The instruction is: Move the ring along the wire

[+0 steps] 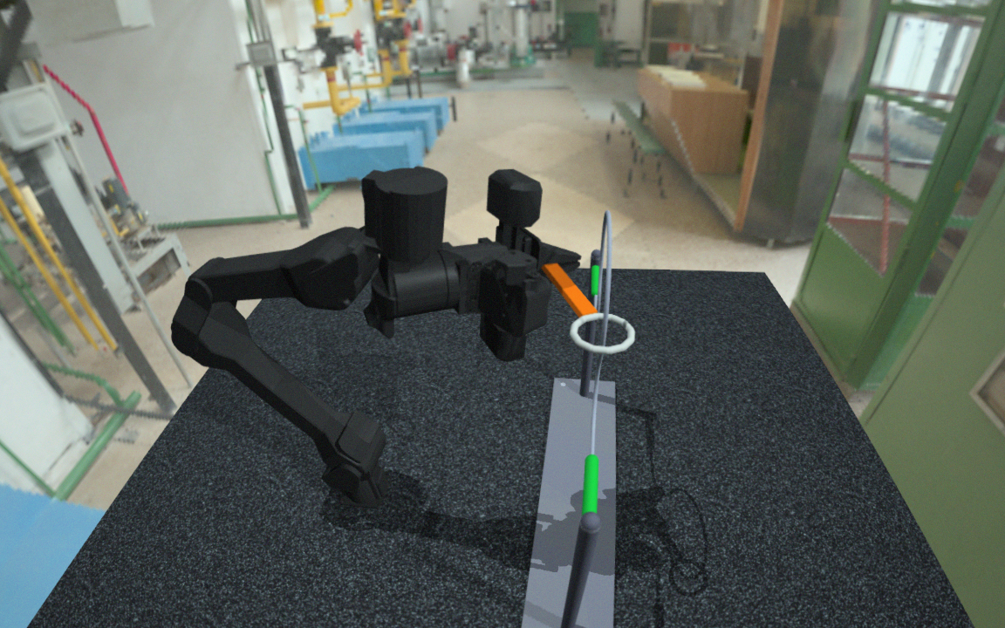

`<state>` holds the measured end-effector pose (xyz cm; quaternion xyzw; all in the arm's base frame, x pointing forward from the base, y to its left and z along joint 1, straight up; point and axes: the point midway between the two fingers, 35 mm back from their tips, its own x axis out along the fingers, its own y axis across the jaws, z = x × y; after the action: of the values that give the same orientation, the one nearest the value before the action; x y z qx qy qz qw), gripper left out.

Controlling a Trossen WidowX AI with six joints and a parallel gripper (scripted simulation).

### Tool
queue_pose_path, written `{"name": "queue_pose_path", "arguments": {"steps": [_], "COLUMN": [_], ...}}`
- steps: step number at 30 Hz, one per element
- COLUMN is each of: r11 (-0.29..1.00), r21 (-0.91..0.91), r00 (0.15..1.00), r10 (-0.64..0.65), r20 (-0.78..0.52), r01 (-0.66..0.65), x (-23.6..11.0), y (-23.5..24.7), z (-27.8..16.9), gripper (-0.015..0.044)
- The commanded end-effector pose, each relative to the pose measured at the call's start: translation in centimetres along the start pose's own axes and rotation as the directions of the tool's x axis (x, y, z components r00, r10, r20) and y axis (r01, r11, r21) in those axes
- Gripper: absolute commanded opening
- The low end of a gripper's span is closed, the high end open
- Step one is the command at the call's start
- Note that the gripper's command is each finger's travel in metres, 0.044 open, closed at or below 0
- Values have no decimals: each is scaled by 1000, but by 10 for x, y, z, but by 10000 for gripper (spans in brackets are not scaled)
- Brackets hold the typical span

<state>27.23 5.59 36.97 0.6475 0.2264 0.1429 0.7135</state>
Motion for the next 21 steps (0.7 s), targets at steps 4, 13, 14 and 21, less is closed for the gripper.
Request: {"name": "queue_pose_path", "arguments": {"steps": [4,13,14,21], "r11": [995,973,970,941], "r21": [-82,-183,-194,-269], "r00": [998,990,989,978], "r10": [-59,-134,-142,-196], "r20": [16,39,42,65], "r01": [60,139,147,206], "x": [1,1,1,1], "y": [-2,-8,-9,-14], "z": [2,2,3,4], "gripper": [-150,-150,-150,-150]}}
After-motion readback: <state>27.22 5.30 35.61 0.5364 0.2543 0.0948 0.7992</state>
